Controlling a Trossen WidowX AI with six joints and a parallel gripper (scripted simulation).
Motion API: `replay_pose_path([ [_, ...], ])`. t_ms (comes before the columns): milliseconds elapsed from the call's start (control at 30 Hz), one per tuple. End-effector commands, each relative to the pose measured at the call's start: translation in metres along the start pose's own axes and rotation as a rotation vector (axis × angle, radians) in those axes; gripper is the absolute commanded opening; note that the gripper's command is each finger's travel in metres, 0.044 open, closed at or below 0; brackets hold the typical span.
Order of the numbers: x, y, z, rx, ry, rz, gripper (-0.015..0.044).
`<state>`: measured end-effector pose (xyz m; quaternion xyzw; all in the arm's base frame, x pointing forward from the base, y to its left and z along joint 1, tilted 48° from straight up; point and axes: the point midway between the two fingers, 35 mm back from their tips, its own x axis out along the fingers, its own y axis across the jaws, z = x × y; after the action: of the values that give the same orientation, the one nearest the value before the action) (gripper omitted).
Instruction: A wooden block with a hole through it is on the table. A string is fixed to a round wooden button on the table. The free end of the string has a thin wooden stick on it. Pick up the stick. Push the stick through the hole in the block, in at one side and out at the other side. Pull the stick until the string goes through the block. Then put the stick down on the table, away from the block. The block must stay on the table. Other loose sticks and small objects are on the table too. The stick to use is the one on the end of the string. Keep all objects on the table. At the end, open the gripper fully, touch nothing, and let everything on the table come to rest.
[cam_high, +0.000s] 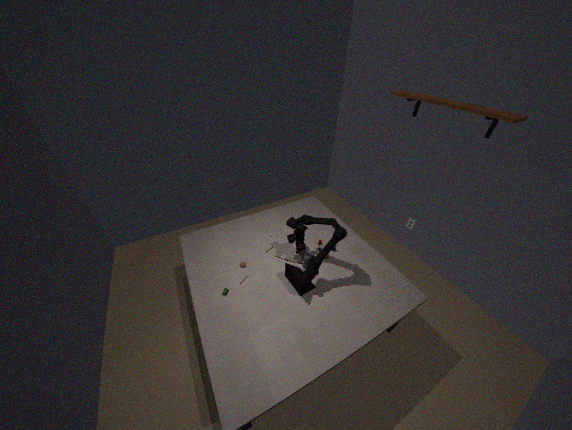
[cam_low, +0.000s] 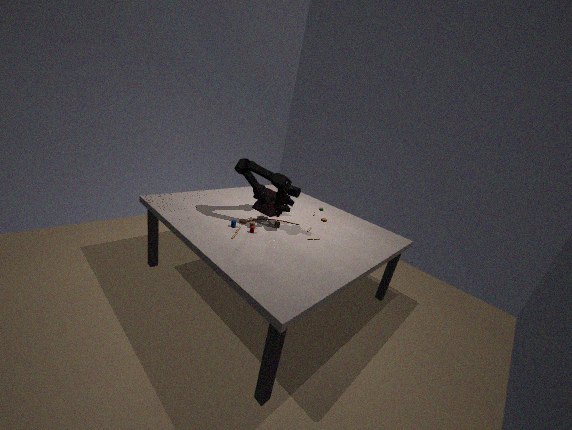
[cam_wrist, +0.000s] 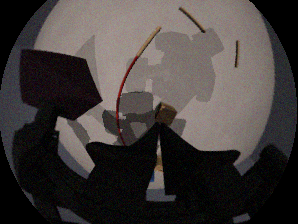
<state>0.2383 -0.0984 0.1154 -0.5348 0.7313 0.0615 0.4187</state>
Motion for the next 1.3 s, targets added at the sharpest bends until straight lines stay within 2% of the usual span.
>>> replay_pose_path([
  [0, 0.0, 0.0, 0.0, 0.0, 0.0, 0.0, 0.0],
  [367, 0.0, 0.0, 0.0, 0.0, 0.0, 0.0, 0.0],
  [667, 0.0, 0.0, 0.0, 0.0, 0.0, 0.0, 0.0236],
  [700, 0.0, 0.0, 0.0, 0.0, 0.0, 0.0, 0.0239],
  [733, 0.0, 0.0, 0.0, 0.0, 0.0, 0.0, 0.0239],
  [1033, 0.0, 0.0, 0.0, 0.0, 0.0, 0.0, 0.0002],
  [1267, 0.0, 0.0, 0.0, 0.0, 0.0, 0.0, 0.0],
])
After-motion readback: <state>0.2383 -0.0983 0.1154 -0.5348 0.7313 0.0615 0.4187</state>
